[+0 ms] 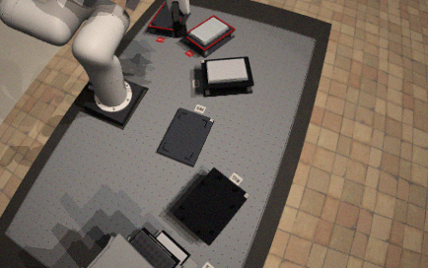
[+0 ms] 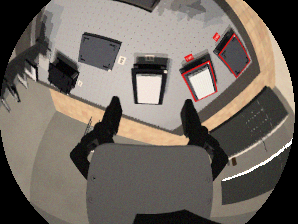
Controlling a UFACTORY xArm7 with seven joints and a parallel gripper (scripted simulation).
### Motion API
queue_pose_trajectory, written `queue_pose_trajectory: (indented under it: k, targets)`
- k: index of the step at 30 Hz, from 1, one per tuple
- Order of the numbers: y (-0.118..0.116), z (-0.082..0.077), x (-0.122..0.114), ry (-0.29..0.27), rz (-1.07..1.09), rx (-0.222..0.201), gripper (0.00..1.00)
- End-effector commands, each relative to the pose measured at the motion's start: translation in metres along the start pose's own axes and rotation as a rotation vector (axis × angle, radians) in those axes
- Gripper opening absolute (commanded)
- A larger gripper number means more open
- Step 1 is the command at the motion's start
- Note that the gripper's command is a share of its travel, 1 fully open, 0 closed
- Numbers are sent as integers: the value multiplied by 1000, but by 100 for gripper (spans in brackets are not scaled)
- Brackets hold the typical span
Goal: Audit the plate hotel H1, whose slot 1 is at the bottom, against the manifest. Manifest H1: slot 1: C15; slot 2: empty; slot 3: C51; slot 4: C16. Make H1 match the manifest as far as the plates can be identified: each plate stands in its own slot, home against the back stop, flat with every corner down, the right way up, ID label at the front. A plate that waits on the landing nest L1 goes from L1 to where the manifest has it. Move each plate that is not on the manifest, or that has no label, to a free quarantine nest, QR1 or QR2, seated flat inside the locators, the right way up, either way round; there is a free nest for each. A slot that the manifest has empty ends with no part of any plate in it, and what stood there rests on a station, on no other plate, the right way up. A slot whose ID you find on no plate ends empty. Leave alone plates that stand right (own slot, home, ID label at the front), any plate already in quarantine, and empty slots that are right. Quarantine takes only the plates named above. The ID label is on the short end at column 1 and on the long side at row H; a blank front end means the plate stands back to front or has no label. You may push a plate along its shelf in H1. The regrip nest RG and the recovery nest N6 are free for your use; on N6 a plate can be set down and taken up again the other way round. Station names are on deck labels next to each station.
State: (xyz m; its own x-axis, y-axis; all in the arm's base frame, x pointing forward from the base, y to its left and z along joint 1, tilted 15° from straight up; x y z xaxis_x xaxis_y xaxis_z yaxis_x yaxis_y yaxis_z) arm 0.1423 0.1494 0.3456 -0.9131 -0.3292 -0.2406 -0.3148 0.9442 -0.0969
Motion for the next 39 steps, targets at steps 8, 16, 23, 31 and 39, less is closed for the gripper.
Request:
queue_pose_trajectory:
  k: [8, 16, 23, 31, 39]
  targets:
    - [0, 13, 0, -3, -1, -1, 100]
    - [0, 27, 0, -3, -1, -1, 100]
    - [0, 37, -1, -3, -1, -1, 100]
    - [0, 48, -1, -3, -1, -1, 100]
    - [1, 62, -1, -3, -1, -1, 100]
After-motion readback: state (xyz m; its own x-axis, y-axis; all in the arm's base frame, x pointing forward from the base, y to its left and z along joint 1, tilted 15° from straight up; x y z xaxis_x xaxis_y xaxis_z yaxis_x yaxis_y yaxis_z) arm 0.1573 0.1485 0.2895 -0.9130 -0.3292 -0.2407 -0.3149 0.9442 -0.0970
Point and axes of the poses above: the point where the finger pads meet when closed, its own z axis out along the fingers, its own y axis across the jaws, x = y × z, the point moved 7 cm from there along -z, back along the fingers, and after that the axes turned 4 degrees about z, right-handed, at the moved point
